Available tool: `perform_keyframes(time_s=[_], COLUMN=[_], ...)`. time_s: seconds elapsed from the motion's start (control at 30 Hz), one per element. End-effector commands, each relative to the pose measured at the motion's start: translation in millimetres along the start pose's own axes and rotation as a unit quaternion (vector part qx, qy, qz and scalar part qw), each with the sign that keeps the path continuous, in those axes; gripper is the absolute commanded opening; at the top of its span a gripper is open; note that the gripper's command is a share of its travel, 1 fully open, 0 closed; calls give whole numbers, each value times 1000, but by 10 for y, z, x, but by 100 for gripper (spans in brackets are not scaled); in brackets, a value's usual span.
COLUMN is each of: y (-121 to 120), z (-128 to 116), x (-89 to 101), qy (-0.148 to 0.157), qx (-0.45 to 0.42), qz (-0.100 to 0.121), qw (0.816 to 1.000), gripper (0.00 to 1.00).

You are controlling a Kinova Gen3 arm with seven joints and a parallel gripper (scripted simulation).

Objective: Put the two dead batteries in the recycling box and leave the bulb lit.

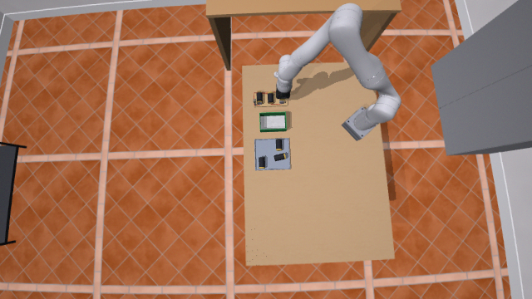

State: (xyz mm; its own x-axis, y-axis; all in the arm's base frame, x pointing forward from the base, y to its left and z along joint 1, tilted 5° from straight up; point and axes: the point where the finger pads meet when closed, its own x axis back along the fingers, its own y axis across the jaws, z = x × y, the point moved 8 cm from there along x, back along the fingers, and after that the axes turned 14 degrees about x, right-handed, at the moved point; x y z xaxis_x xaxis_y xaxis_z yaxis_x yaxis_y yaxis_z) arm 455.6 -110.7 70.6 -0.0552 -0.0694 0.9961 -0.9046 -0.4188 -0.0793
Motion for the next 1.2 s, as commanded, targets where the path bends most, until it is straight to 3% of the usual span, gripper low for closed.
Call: perform_keyframes(time_s=[0.0,0.63,1.17], y=[-4,-4,-5], z=[4,4,4], x=[8,-7,-219], qy=[1,1,1], qx=[0,0,0], qz=[1,1,1], qw=[1000,1000,1000], gripper=[57,57,57])
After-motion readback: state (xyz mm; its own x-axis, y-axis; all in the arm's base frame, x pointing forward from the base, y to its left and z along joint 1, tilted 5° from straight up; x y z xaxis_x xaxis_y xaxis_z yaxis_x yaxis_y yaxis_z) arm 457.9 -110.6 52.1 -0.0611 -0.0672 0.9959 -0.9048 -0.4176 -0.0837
